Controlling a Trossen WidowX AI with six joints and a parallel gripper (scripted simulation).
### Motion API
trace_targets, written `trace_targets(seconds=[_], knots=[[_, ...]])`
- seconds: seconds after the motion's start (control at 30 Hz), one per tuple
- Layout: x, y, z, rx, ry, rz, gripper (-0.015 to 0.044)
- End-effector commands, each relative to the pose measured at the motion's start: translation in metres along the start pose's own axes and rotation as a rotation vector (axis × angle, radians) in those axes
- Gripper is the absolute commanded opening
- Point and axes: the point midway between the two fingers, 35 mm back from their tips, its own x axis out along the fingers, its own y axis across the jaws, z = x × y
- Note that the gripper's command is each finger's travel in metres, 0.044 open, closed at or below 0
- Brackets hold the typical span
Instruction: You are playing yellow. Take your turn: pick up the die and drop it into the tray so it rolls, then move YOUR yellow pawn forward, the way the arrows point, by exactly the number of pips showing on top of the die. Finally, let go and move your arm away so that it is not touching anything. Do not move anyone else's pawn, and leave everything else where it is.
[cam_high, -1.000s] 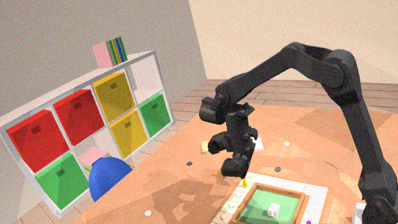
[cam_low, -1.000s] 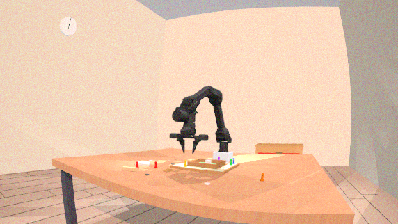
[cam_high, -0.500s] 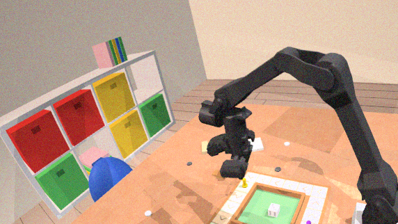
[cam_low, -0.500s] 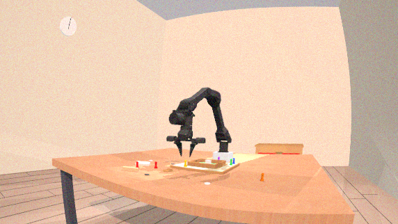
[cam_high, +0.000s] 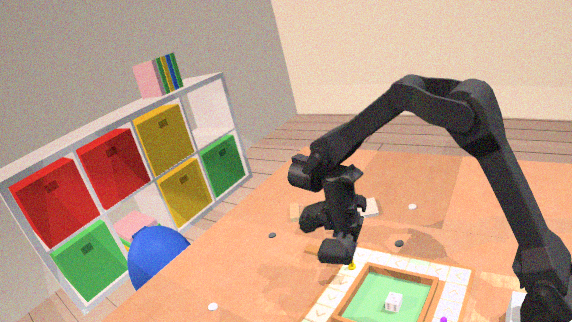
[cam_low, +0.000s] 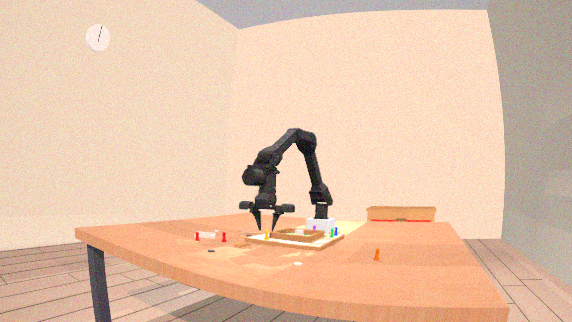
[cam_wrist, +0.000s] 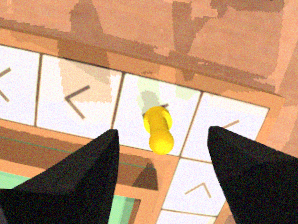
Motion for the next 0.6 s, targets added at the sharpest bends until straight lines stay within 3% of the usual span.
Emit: trace_targets(seconds=[0.0,0.3,0.5,0.57], knots=[[0.01,0.001,-0.004,-0.004,0.013,0.002,0.02],[0.022,0.001,-0.004,-0.004,0.013,0.002,0.02],[0.022,0.001,-0.004,-0.004,0.013,0.002,0.0043],[0.022,0.001,-0.004,-0.004,0.013,0.002,0.0029]])
